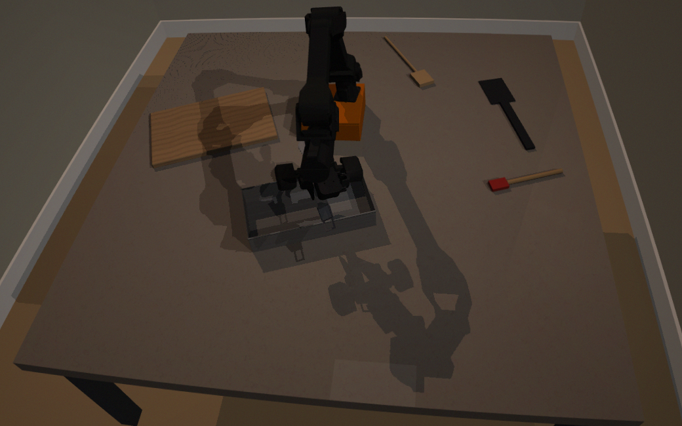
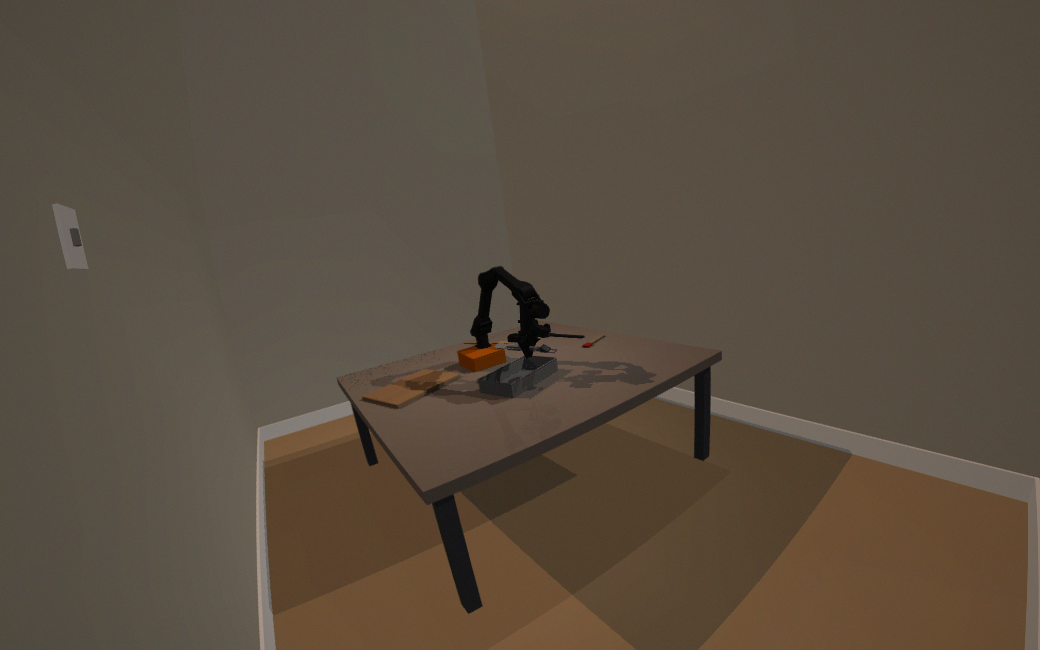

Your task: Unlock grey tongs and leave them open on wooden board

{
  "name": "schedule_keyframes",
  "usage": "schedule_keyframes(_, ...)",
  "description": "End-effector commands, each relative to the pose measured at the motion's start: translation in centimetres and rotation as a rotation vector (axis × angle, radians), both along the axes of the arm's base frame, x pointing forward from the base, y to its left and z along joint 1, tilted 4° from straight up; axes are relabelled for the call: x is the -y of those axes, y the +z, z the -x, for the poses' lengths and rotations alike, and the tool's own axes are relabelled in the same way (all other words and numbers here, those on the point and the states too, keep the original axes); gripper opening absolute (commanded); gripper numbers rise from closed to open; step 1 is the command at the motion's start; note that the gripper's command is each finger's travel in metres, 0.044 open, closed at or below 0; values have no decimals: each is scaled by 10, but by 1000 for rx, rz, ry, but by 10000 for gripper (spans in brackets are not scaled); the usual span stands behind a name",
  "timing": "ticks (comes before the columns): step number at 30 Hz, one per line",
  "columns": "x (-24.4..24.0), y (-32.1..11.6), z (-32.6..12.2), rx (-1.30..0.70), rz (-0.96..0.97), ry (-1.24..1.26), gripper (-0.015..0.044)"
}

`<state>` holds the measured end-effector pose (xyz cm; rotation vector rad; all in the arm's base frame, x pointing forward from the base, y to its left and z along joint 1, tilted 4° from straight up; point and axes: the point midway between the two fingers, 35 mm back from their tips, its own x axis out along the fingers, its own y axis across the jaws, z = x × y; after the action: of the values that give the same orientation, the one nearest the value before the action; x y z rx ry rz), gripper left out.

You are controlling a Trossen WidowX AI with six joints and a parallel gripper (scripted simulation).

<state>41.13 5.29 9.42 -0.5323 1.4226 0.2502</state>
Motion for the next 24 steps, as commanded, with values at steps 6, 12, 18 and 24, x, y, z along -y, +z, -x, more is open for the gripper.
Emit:
schedule_keyframes(6,-5,5,-1,-52,-130,11,-150)
schedule_keyframes(12,-5,5,-1,-52,-130,11,-150)
schedule_keyframes(18,19,2,-2,-53,-126,-42,-150)
schedule_keyframes(24,61,0,-5,-46,-134,-122,-150)
